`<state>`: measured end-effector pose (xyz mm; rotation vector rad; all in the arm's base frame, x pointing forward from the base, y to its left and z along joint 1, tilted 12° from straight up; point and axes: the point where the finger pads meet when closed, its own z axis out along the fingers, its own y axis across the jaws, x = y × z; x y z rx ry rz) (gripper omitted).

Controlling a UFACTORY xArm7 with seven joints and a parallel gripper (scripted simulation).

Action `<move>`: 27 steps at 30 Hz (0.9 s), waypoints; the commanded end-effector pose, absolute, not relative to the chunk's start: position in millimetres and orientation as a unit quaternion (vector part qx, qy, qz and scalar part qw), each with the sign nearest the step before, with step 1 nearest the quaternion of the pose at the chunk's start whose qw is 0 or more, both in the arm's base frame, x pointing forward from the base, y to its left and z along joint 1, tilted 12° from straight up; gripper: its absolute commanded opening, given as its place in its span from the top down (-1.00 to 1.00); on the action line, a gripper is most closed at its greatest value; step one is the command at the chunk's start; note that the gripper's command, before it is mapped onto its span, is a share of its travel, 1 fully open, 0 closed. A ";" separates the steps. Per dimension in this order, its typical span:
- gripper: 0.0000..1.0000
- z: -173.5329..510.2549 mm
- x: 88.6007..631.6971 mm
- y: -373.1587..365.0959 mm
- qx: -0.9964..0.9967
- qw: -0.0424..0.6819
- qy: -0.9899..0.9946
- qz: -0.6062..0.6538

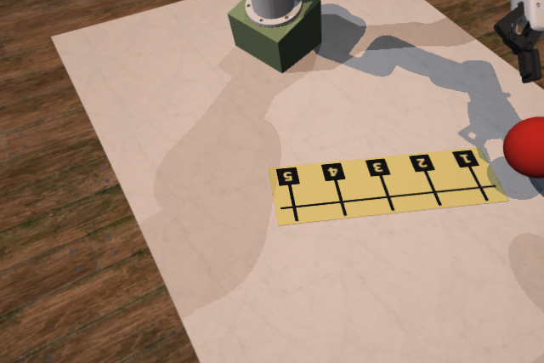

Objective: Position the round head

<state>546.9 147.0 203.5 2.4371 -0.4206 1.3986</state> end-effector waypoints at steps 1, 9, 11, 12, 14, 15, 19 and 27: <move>-1.00 205.3 547.6 147.5 0.853 0.141 -0.162 0.476; -1.00 206.9 548.8 147.0 0.865 0.104 -0.225 0.435; -1.00 207.3 549.1 146.9 0.868 0.094 -0.241 0.425; -1.00 207.5 549.3 146.8 0.869 0.089 -0.249 0.419; -1.00 207.9 549.6 146.7 0.870 0.080 -0.264 0.408; -1.00 208.1 549.7 146.6 0.871 0.075 -0.272 0.403; -1.00 208.5 550.0 146.4 0.872 0.065 -0.287 0.392; -1.00 209.6 551.2 145.4 0.872 0.027 -0.347 0.345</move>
